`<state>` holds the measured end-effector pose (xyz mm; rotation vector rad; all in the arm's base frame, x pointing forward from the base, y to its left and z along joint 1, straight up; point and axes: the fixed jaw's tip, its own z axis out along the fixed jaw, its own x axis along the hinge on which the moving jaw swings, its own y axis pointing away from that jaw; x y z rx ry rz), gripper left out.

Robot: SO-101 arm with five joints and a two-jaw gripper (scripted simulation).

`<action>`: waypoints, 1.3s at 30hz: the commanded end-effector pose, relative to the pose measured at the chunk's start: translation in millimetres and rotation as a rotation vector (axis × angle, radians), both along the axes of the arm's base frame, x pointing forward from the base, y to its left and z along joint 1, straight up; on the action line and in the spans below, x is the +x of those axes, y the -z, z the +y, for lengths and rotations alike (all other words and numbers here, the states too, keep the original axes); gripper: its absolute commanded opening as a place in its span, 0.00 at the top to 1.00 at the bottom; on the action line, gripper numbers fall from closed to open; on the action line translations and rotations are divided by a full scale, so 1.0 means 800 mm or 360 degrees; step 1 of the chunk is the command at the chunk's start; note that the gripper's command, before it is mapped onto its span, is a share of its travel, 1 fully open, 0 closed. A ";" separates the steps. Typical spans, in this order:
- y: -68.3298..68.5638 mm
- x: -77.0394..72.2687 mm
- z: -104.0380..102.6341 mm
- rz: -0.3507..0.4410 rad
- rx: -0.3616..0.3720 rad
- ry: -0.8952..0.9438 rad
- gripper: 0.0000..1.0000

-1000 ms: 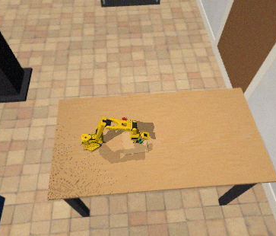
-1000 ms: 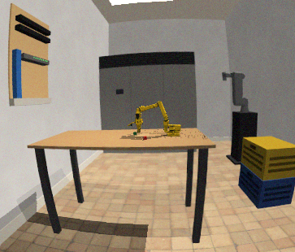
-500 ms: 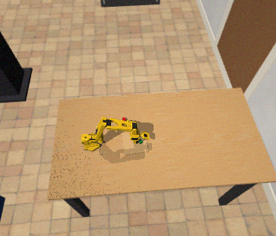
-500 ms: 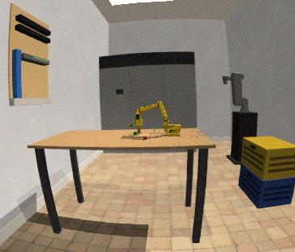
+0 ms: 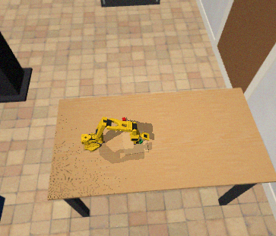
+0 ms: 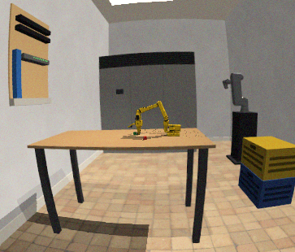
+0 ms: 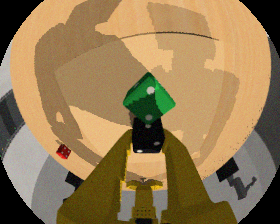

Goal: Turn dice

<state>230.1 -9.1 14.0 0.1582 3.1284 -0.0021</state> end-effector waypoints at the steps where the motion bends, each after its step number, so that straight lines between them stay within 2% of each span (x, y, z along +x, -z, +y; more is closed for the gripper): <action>1: -0.005 0.005 0.003 -0.0050 -0.0001 0.0003 1.00; 5: -0.005 0.005 0.003 -0.0050 -0.0001 0.0003 0.99; 13: -0.005 0.005 0.003 -0.0050 -0.0001 0.0003 0.90; 25: -0.005 0.005 0.003 -0.0050 -0.0001 0.0003 0.88; 39: -0.005 0.005 0.003 -0.0050 -0.0001 0.0003 0.76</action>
